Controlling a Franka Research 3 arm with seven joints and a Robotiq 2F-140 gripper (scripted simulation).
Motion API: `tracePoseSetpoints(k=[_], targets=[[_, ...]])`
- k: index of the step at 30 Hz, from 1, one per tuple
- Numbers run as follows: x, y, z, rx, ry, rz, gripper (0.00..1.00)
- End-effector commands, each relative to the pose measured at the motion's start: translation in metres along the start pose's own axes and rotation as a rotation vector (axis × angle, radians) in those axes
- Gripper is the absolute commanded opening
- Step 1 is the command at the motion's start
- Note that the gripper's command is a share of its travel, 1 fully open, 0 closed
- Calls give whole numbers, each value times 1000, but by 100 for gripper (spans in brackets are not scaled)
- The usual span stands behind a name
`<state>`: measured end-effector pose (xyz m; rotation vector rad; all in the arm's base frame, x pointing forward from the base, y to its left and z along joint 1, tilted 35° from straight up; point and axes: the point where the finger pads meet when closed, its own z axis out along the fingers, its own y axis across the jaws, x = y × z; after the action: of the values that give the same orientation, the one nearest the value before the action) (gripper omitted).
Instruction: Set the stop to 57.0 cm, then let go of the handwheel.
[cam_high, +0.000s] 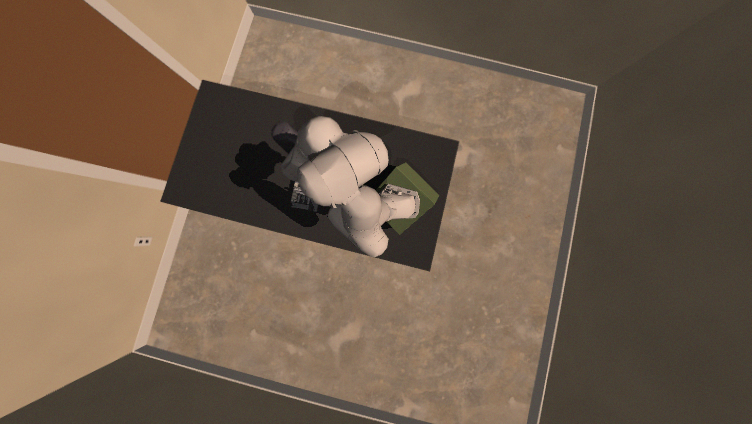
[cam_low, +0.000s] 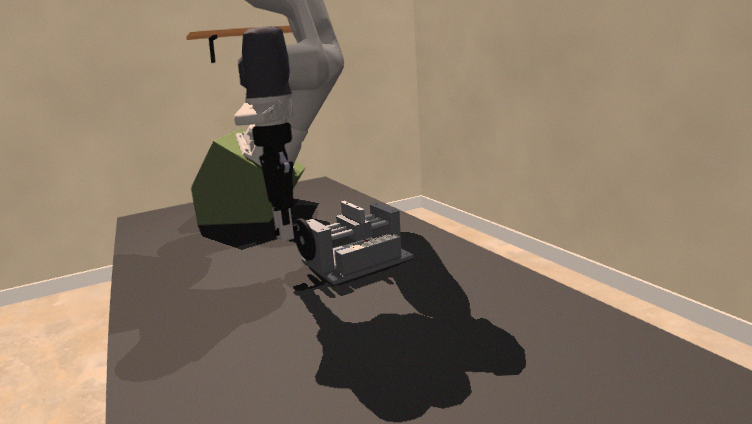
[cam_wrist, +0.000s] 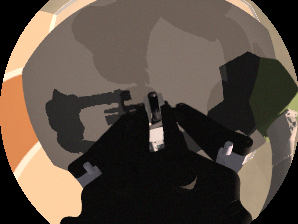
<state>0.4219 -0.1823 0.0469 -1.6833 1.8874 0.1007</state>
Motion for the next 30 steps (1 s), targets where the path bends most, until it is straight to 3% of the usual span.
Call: tracePoseSetpoints(k=[1,30], targets=[[2,6,7,2,4,-8,4],[2,5,39,2,4,-8,4]])
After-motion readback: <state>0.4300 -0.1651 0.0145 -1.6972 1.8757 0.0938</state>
